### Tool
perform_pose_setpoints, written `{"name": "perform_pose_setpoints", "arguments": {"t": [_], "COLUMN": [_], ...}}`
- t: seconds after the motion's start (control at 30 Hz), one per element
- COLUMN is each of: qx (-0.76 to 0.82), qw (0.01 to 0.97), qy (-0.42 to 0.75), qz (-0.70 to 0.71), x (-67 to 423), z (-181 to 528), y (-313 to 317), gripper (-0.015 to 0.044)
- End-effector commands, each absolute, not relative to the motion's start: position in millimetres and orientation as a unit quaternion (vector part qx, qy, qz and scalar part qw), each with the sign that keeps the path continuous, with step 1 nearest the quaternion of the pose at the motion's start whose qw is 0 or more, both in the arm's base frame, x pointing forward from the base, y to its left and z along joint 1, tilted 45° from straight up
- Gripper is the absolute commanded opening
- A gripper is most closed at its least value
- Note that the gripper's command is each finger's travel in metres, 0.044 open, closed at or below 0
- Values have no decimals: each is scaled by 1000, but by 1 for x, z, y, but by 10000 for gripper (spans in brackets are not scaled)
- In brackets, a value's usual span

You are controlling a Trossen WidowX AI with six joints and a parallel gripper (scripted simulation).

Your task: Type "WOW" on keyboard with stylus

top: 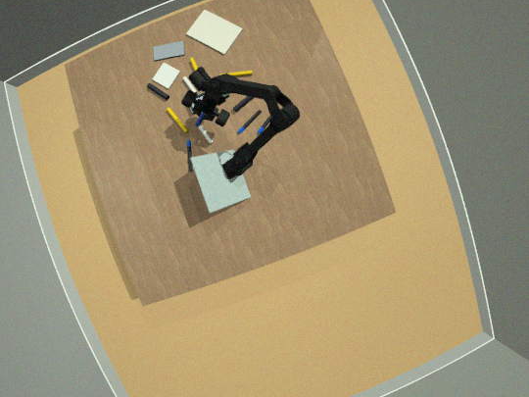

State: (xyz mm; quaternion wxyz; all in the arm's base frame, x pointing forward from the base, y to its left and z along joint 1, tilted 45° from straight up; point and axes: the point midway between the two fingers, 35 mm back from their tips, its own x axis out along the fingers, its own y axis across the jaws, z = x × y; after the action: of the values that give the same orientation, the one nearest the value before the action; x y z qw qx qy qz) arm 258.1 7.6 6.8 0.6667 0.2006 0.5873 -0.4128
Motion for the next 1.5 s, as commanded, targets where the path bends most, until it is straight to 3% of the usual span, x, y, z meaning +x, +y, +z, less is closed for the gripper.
{"name": "perform_pose_setpoints", "arguments": {"t": [0.0,0.87,1.47], "qx": [262,560,562], "qw": [631,402,401], "qy": [593,558,558], "qz": [-427,-461,-462], "x": [271,352,348], "z": [8,44,20], "y": [10,0,-25], "gripper": [0,0,0]}}
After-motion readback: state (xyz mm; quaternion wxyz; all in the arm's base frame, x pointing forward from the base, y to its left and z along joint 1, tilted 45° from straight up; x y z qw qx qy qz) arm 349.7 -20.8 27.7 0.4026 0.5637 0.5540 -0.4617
